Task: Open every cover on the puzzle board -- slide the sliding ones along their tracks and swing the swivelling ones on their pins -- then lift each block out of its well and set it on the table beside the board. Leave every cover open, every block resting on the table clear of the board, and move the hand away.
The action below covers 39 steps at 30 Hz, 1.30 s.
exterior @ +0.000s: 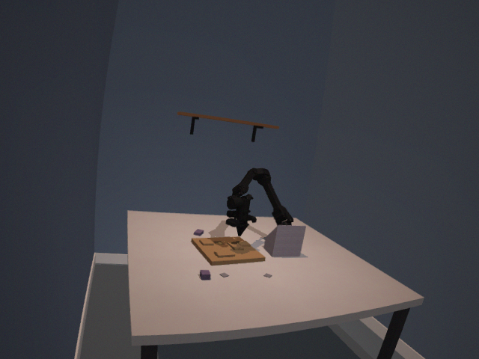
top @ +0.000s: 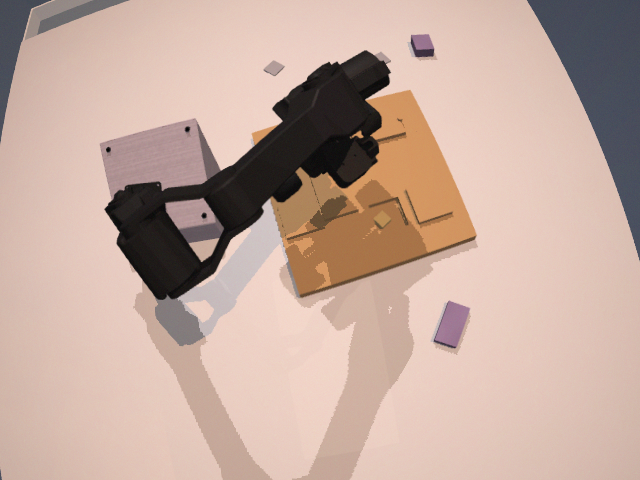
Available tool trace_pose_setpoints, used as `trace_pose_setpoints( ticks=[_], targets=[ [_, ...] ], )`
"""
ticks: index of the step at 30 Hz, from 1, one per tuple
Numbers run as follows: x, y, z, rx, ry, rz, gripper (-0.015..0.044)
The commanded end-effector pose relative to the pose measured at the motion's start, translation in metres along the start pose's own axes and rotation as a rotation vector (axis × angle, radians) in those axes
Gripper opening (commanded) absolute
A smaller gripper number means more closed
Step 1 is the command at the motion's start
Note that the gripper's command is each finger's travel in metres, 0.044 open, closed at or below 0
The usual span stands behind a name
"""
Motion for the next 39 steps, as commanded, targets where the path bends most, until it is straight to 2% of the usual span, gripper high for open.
trace_pose_setpoints(
  ticks=[1, 4, 39],
  targets=[
    [-0.0353, -0.0257, 0.0039, 0.004, -0.003, 0.328, 0.0000],
    [-0.0428, -0.0306, 0.0053, 0.002, -0.004, 0.398, 0.0000],
    [-0.0428, -0.0306, 0.0053, 0.002, -0.004, 0.398, 0.0000]
  ],
)
Point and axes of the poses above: the point midway between the two fingers, 35 mm back from their tips, its own z axis out along the fingers, its own x axis across the jaws, y = z × x, the point moved 9 cm from there along -z, back along the fingers, and after that the axes turned 3 degrees about z, right-handed, at the moved point
